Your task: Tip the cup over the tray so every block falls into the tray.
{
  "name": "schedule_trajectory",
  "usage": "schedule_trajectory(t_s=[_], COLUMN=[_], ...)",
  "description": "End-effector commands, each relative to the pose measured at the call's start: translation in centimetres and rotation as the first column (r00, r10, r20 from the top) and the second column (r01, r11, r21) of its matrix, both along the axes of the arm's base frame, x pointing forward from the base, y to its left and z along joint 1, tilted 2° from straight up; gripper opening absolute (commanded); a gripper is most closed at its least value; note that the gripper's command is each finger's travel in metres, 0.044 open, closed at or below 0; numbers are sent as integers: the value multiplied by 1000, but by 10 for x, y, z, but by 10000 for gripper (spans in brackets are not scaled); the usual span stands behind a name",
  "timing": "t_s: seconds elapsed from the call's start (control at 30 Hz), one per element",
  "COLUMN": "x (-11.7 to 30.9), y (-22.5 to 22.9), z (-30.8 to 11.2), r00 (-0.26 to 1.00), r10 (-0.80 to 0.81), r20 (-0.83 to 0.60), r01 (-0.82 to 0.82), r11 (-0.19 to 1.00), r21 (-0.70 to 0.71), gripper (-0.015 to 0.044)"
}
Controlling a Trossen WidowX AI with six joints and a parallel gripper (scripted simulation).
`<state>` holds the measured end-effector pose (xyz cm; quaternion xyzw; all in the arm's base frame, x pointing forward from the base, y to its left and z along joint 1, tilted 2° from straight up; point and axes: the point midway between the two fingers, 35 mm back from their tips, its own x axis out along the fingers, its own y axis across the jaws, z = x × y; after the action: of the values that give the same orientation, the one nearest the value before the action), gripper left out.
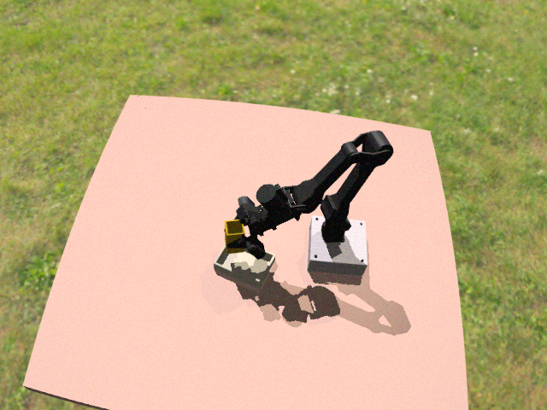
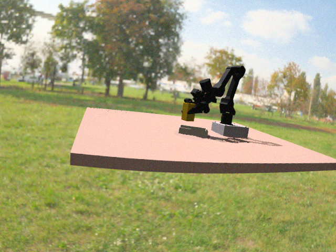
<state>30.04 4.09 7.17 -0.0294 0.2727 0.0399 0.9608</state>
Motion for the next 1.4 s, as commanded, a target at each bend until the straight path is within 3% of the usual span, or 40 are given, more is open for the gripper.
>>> schedule_trajectory(t_s=[0.0,0.23,0.7,1.37], x=[-1,-1,0,2], y=[26,30,31,32], z=[5,5,4,2], r00=[993,992,999,963], r10=[114,123,-31,-223], r20=[10,9,-31,-153], r01=[-114,-123,38,270], r11=[993,992,964,773], r21=[-2,10,262,574], gripper=[0,0,0,0])
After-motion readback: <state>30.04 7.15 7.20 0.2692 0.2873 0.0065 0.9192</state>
